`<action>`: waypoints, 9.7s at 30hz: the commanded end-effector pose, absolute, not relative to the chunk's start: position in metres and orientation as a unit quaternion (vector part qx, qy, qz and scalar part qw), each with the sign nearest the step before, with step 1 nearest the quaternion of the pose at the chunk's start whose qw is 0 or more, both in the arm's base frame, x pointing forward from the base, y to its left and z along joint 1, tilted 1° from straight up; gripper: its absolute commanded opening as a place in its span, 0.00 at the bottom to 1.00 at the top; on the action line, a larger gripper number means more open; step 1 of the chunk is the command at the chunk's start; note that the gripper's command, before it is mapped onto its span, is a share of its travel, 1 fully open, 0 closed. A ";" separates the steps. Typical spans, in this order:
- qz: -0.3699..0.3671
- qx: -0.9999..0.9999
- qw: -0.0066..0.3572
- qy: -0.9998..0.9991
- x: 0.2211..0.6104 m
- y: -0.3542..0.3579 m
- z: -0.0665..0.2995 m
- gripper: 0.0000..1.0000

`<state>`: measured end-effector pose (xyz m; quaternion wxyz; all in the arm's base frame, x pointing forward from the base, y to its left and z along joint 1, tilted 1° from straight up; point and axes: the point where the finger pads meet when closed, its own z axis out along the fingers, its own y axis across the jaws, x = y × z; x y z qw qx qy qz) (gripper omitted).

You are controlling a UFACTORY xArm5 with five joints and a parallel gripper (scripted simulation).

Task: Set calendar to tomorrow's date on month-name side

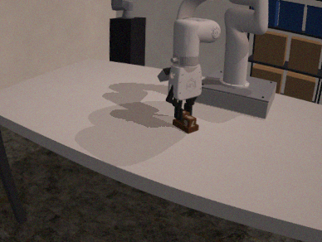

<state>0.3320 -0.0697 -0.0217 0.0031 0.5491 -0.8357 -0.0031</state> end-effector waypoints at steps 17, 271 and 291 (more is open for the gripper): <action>-0.001 0.549 0.001 -0.836 0.335 -0.069 0.072 0.27; 0.000 0.002 0.003 -1.000 0.455 0.002 -0.034 0.27; 0.000 0.003 0.003 -1.000 0.455 0.002 -0.037 0.27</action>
